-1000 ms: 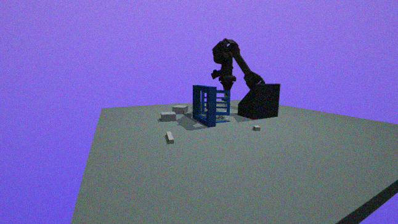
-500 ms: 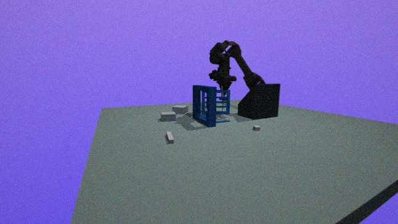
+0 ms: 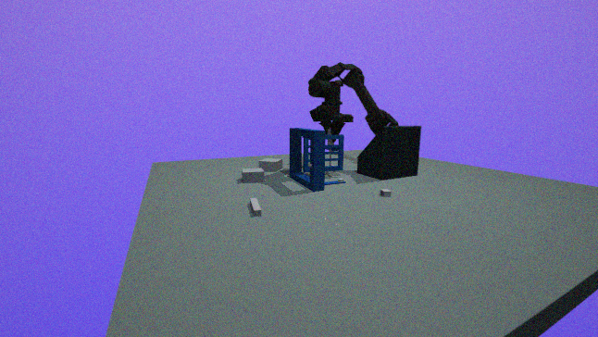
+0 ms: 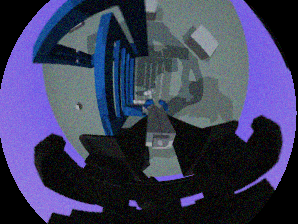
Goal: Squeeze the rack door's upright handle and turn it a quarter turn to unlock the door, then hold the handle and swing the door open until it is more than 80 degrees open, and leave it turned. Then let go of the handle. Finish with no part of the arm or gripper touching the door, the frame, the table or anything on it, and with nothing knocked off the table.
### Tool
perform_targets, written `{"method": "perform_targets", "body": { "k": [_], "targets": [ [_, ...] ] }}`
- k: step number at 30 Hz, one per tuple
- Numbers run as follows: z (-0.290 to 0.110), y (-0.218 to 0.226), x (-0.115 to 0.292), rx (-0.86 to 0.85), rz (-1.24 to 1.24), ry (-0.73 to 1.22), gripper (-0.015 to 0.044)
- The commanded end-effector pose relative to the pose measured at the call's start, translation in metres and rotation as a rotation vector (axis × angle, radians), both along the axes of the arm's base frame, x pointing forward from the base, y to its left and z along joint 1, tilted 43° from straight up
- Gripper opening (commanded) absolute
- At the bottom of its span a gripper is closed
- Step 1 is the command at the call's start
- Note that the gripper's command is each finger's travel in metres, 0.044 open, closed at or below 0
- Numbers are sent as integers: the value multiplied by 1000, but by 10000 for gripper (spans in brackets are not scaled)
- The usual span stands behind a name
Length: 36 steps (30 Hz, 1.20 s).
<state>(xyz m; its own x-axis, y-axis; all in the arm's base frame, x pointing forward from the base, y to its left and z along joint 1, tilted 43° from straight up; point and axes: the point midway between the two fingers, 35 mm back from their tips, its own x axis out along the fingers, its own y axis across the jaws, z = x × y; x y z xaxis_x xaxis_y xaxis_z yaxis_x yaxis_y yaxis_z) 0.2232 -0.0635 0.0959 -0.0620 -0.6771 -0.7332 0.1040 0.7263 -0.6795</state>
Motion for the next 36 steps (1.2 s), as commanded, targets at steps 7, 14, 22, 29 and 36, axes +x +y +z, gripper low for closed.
{"method": "perform_targets", "body": {
  "k": [7, 14, 22, 29, 36],
  "targets": [
    [9, -10, 2, 2, 80, 69, 23],
    [9, -10, 2, 2, 80, 69, 23],
    [9, -10, 2, 2, 80, 69, 128],
    [9, -10, 2, 2, 80, 69, 295],
    [15, -4, 3, 3, 80, 69, 295]
  ]
}}
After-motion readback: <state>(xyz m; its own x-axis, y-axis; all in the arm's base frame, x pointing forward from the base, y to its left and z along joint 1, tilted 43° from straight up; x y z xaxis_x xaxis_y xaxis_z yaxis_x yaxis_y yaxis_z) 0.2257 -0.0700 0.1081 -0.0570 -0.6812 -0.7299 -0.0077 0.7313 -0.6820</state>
